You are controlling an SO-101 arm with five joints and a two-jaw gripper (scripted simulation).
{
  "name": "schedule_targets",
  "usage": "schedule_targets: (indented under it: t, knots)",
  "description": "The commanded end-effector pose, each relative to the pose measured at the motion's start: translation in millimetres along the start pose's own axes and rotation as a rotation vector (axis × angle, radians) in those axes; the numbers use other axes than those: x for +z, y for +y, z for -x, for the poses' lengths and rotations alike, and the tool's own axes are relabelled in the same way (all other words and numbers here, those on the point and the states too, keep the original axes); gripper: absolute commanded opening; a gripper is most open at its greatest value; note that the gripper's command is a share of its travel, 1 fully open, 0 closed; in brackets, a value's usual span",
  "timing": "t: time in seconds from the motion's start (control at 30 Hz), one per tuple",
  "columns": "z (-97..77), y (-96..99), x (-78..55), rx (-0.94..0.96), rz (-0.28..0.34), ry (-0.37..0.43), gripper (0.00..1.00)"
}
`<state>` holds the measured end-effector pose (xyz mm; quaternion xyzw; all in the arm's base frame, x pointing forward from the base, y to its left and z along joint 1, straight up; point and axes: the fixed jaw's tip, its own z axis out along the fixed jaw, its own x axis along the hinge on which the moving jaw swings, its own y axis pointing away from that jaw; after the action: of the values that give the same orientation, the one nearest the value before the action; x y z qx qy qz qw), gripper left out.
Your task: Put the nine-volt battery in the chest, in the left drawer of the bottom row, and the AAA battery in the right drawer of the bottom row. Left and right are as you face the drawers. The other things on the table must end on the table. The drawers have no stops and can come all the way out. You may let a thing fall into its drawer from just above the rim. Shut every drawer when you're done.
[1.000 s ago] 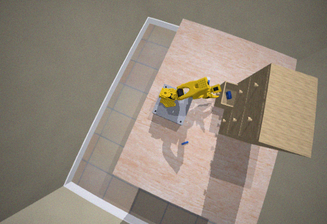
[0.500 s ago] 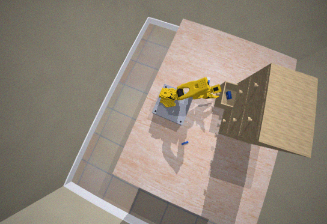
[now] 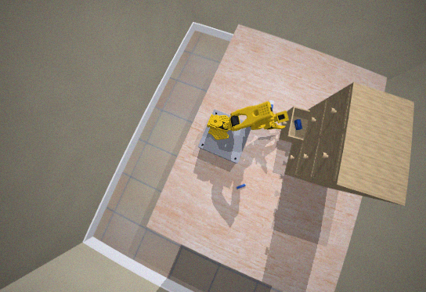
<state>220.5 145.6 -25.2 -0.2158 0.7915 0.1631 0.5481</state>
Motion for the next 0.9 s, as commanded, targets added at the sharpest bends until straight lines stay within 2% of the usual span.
schedule_targets:
  t: [0.0,0.87]
  knots:
    - [1.5,-8.1,1.4,0.0,-0.029,-0.004,0.21]
    - [2.6,-13.2,0.5,0.006,-0.048,-0.004,0.21]
